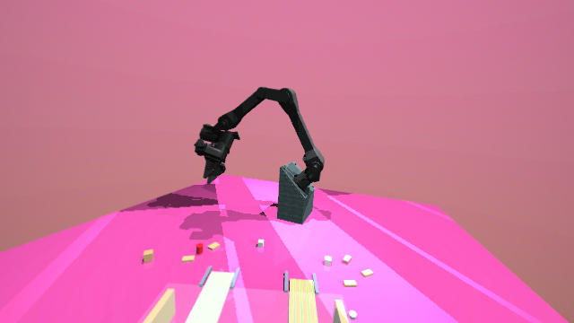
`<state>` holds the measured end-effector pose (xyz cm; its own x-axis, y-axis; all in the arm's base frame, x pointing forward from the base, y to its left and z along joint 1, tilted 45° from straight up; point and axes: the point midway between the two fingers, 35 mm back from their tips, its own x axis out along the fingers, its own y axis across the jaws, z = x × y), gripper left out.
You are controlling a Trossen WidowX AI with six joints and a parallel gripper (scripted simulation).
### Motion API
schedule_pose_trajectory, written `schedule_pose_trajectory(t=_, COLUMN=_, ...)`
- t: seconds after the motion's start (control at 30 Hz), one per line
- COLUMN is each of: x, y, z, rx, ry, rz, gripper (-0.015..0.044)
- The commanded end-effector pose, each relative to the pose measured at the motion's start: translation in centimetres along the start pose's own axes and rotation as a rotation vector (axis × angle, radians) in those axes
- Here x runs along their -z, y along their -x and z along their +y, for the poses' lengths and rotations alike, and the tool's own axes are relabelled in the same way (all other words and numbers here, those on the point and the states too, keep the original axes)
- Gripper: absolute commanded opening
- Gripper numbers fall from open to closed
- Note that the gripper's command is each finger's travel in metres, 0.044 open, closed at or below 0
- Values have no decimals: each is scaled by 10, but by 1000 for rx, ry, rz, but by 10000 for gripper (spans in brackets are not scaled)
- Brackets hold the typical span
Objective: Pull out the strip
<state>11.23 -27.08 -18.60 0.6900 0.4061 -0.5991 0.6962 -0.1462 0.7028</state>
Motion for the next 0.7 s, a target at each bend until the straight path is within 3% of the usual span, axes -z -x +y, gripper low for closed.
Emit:
schedule_pose_trajectory(t=0.0, x=0, y=0, z=2, rx=3, ry=6, rz=-3, gripper=400)
schedule_pose_trajectory(t=0.33, x=15, y=-14, z=127, rx=65, ry=373, rz=-163, gripper=400)
schedule_pose_trajectory(t=0.67, x=109, y=-36, z=248, rx=-73, ry=800, rz=-256, gripper=400)
